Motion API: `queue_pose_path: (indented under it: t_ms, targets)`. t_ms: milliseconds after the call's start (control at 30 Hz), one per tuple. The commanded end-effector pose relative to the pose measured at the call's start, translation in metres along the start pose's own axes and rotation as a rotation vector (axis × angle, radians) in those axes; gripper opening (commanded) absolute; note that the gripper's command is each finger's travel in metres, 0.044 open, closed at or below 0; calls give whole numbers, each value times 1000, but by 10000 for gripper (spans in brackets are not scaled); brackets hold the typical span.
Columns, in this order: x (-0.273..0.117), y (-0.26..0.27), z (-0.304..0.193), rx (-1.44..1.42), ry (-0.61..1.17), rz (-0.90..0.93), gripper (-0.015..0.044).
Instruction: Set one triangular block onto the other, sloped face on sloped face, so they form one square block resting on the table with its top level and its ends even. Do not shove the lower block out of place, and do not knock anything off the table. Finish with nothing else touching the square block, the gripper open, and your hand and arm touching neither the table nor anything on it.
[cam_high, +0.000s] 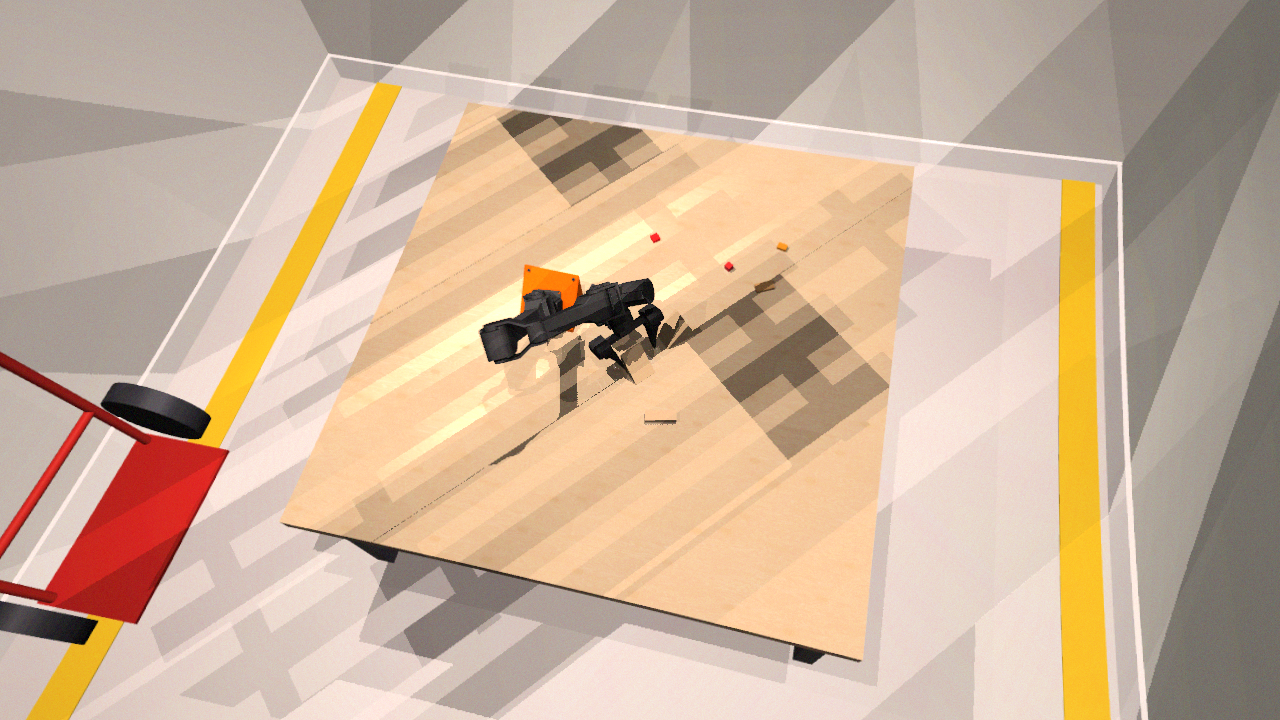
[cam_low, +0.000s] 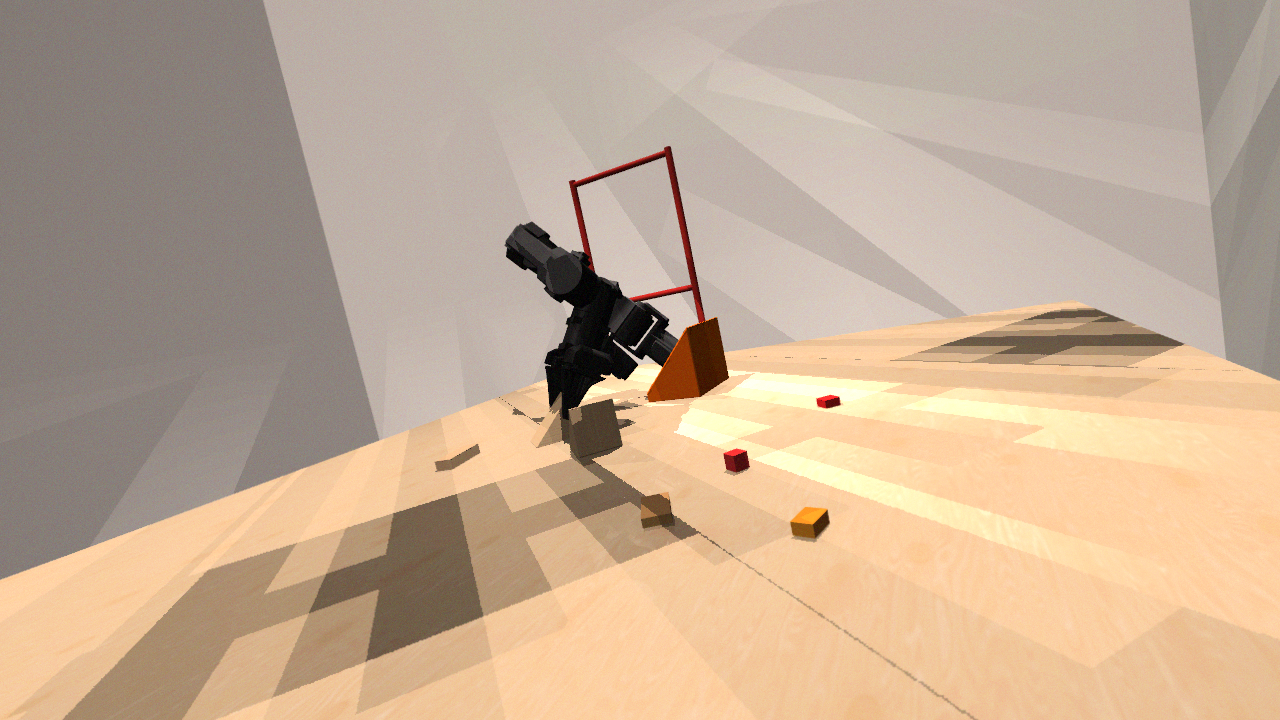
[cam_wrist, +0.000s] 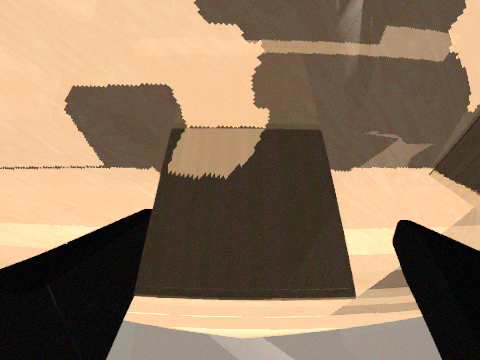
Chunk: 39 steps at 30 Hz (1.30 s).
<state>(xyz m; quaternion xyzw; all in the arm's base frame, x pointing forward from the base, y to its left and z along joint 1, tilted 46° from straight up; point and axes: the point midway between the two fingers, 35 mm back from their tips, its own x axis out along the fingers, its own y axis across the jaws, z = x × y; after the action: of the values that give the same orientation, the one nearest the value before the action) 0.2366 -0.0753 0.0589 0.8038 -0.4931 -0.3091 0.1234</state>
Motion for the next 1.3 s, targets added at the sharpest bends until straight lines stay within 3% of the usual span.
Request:
queue_pose_path:
  t_ms: [0, 433, 633, 933, 1200, 1267]
  targets:
    - [6, 4, 3, -12, 6, 12, 440]
    - [23, 12, 6, -23, 22, 37, 440]
    - [23, 12, 6, -23, 22, 37, 282]
    - [23, 12, 6, -23, 22, 37, 222]
    - [20, 11, 3, -17, 22, 34, 12]
    - [20, 11, 3, -17, 22, 34, 0]
